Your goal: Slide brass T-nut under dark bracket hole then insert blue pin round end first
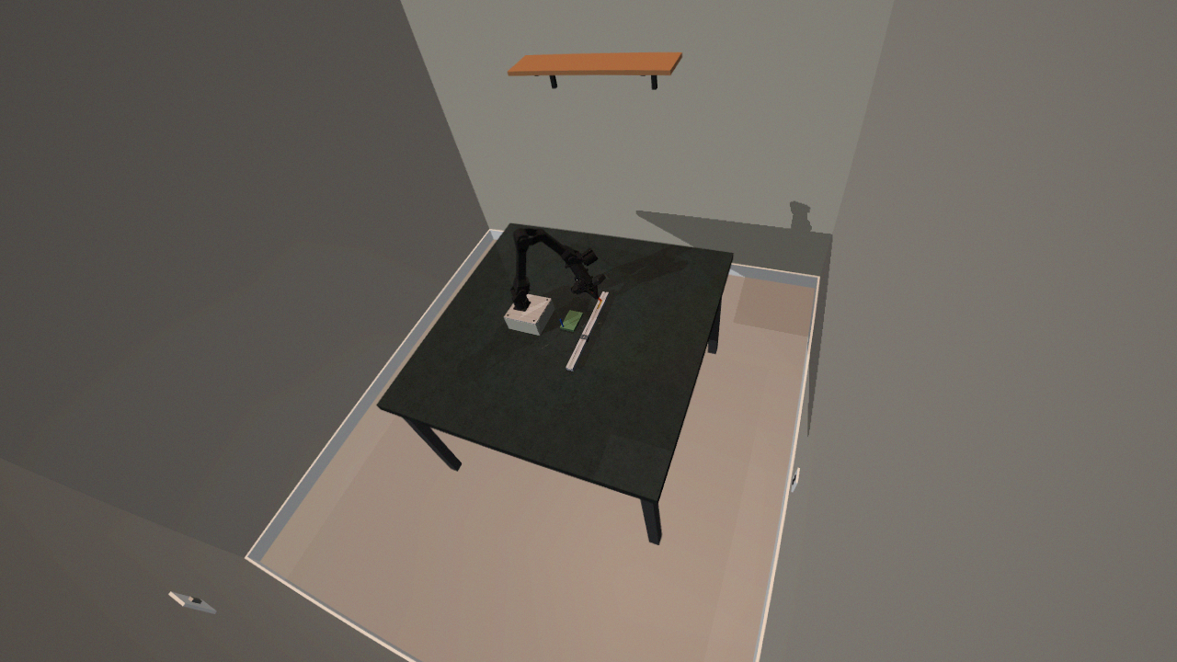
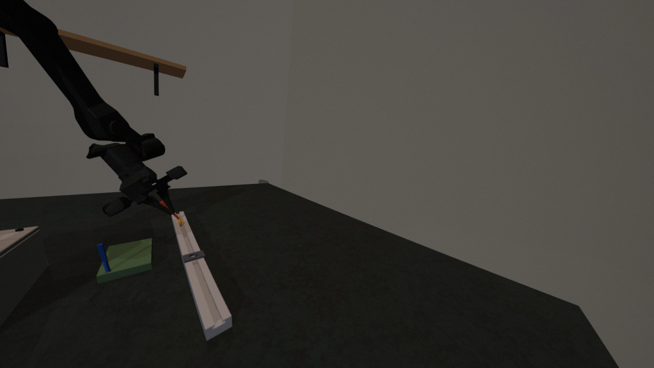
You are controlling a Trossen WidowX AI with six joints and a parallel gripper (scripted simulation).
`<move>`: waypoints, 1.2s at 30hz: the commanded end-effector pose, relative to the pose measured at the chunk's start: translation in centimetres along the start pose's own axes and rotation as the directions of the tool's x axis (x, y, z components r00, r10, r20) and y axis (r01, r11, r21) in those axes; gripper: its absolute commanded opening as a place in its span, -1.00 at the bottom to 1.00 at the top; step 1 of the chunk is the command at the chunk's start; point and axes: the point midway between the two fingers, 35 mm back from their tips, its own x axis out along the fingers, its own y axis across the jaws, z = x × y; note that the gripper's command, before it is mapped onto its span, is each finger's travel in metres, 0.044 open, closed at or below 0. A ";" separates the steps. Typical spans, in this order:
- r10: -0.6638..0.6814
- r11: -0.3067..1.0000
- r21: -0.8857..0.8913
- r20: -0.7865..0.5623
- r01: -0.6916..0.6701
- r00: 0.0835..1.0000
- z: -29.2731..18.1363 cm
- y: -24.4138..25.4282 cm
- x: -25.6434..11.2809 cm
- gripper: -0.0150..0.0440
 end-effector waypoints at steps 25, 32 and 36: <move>-0.069 0.997 -0.018 -0.008 0.069 0.998 -0.3 0.8 -0.1 -1.00; -0.088 0.996 -0.021 -0.008 0.087 0.996 -0.3 0.9 -0.1 -1.00; -0.098 0.995 -0.024 -0.009 0.098 0.995 -0.3 0.9 -0.2 -1.00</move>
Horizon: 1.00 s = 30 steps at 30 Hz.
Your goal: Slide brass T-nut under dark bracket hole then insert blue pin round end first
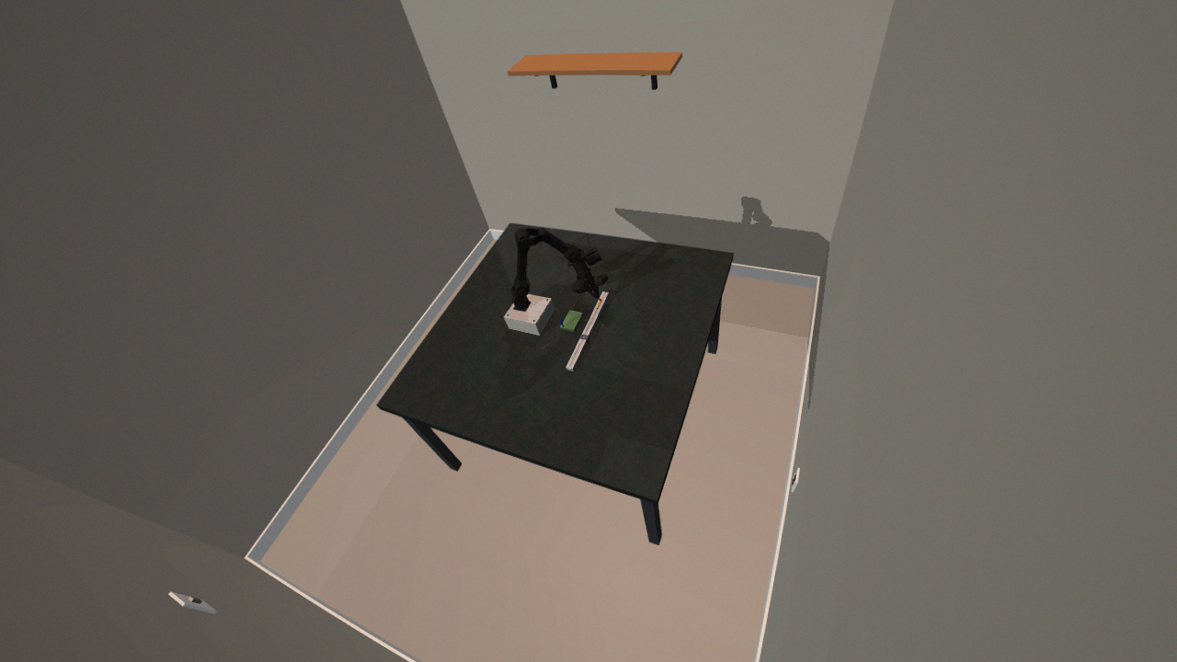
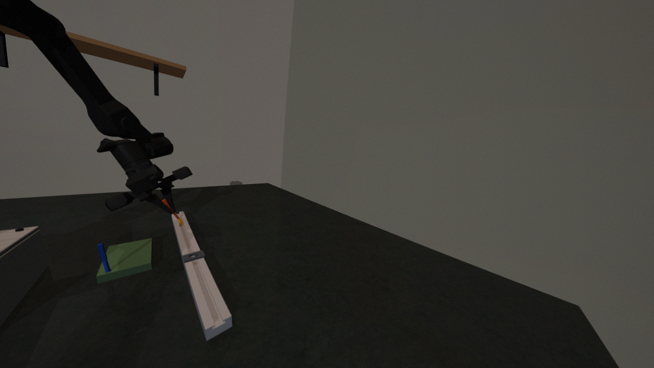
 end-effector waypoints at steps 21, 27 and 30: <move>-0.036 0.999 -0.011 -0.010 0.036 0.999 -0.2 0.5 -0.2 -1.00; -0.051 0.999 -0.015 -0.011 0.051 0.999 -0.2 0.6 -0.1 -1.00; -0.059 0.998 -0.017 -0.011 0.059 0.998 -0.2 0.7 -0.1 -1.00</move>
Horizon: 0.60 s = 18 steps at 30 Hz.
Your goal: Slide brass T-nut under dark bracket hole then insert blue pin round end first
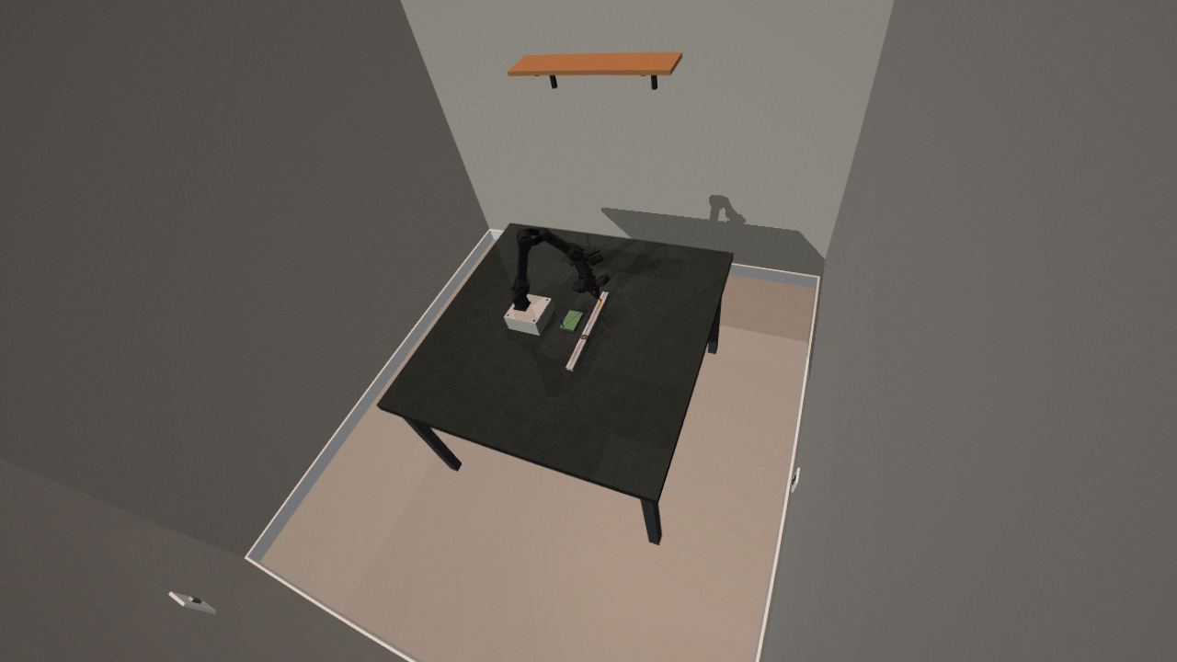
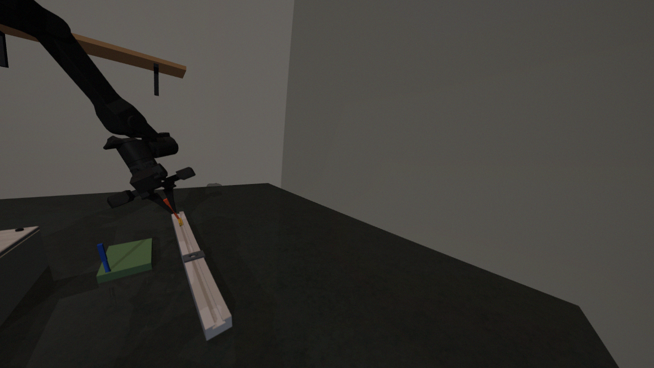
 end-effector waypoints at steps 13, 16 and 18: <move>-0.034 0.999 -0.011 -0.009 0.034 0.999 -0.2 0.5 -0.1 -1.00; -0.041 0.999 -0.013 -0.009 0.041 0.999 -0.2 0.6 -0.1 -1.00; -0.046 0.999 -0.014 -0.009 0.046 0.999 -0.2 0.6 -0.1 -1.00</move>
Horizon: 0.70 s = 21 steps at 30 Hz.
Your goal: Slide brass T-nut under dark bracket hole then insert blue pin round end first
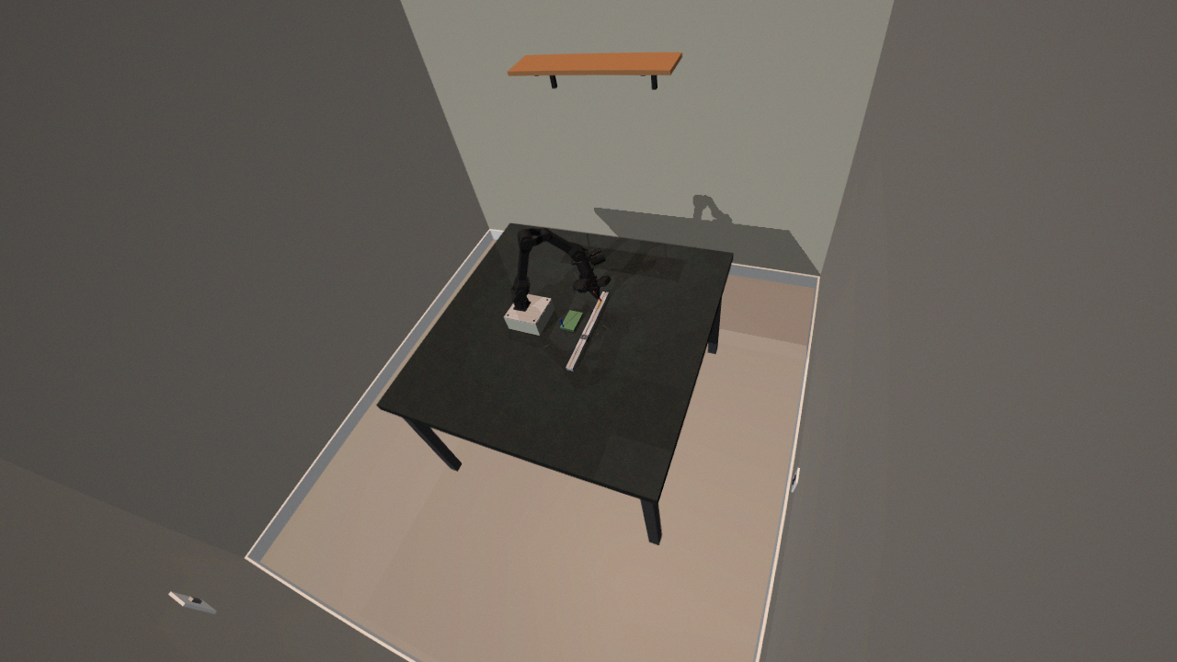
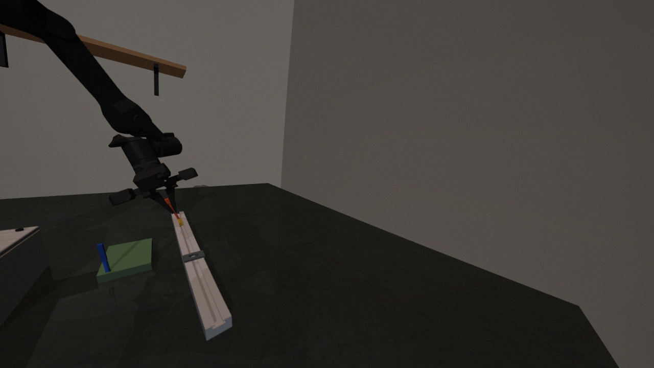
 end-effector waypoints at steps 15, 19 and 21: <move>-0.032 0.999 -0.010 -0.010 0.032 0.999 -0.2 0.5 -0.2 -1.00; -0.041 0.999 -0.012 -0.010 0.041 0.999 -0.2 0.5 -0.2 -1.00; -0.046 0.999 -0.013 -0.010 0.046 0.999 -0.2 0.6 -0.2 -1.00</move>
